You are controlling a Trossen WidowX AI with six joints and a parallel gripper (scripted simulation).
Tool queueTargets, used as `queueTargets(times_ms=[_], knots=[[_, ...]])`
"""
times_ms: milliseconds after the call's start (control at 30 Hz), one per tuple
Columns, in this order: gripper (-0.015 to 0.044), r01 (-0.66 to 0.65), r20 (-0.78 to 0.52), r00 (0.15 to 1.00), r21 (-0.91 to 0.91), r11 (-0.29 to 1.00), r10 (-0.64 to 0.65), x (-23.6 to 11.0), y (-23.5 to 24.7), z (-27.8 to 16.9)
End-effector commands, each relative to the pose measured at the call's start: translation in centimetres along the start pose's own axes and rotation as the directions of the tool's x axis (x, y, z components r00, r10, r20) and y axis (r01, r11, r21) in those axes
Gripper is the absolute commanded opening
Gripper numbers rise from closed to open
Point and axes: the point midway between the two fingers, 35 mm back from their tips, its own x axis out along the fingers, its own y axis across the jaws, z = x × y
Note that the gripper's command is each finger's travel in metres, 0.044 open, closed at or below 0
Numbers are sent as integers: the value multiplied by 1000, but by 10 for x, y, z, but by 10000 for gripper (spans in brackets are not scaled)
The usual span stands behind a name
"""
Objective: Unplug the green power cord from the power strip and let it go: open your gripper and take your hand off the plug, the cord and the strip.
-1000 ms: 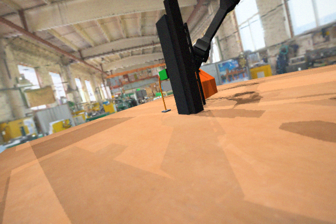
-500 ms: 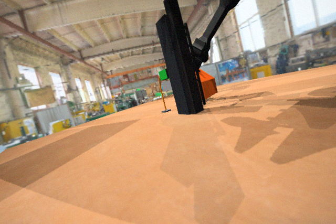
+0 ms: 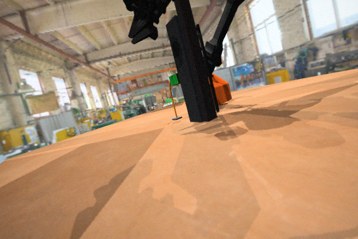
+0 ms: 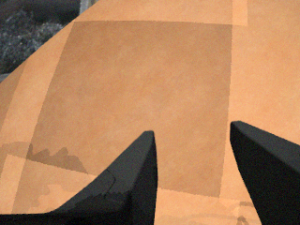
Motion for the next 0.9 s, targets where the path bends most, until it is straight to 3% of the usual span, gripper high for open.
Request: queueTargets(times_ms=[0, 133, 300, 367, 867], knots=[[160, 121, -181, 980, 187, 975, -87, 20, -42, -24], [160, 340, -436, 889, 425, 839, -139, 30, -87, -62], [160, 620, -691, 718, 580, 528, -84, 24, -122, -106], [160, 654, -718, 693, 586, 478, -68, 23, -125, -111], [160, 654, -718, 693, 587, 478, -68, 20, -116, -114]])
